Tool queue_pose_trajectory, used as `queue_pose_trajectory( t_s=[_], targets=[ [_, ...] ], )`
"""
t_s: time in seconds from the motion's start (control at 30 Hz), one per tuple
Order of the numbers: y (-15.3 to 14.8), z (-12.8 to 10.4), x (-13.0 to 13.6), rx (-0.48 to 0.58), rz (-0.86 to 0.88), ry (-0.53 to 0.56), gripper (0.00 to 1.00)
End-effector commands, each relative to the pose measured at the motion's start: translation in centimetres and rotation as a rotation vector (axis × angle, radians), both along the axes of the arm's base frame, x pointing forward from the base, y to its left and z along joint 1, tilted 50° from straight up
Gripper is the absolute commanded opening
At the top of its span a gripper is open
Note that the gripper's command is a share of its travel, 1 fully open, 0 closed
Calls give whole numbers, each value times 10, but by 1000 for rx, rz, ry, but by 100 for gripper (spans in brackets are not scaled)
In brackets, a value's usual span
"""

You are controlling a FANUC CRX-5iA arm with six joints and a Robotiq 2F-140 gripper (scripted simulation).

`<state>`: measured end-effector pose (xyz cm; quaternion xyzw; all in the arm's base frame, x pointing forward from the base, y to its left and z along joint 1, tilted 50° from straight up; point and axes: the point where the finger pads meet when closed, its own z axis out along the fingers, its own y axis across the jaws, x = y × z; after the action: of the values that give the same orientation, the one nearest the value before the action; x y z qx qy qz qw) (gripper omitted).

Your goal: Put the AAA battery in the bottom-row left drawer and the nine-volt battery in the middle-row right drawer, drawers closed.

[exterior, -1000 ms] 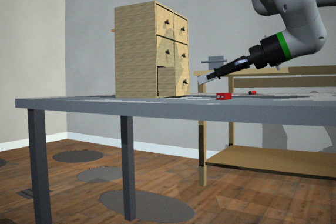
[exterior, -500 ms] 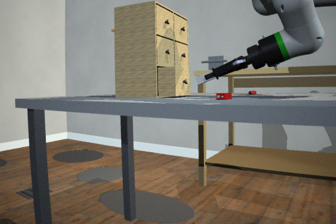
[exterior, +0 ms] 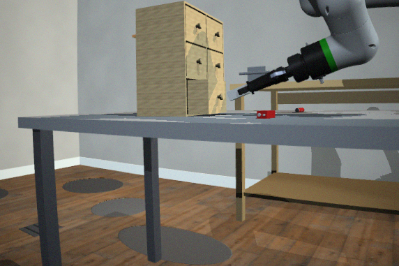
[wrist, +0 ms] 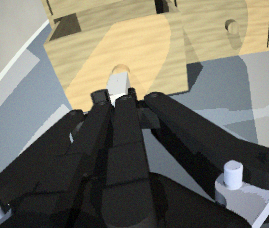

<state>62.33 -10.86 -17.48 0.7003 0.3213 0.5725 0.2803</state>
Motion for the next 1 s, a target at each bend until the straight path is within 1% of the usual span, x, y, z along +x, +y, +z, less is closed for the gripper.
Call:
queue_pose_trajectory(
  t_s=[0.0, 0.97],
  targets=[
    [1, 0, 3, 0, 0, 0, 0],
    [13, 2, 50, 0, 0, 0, 0]
  ],
)
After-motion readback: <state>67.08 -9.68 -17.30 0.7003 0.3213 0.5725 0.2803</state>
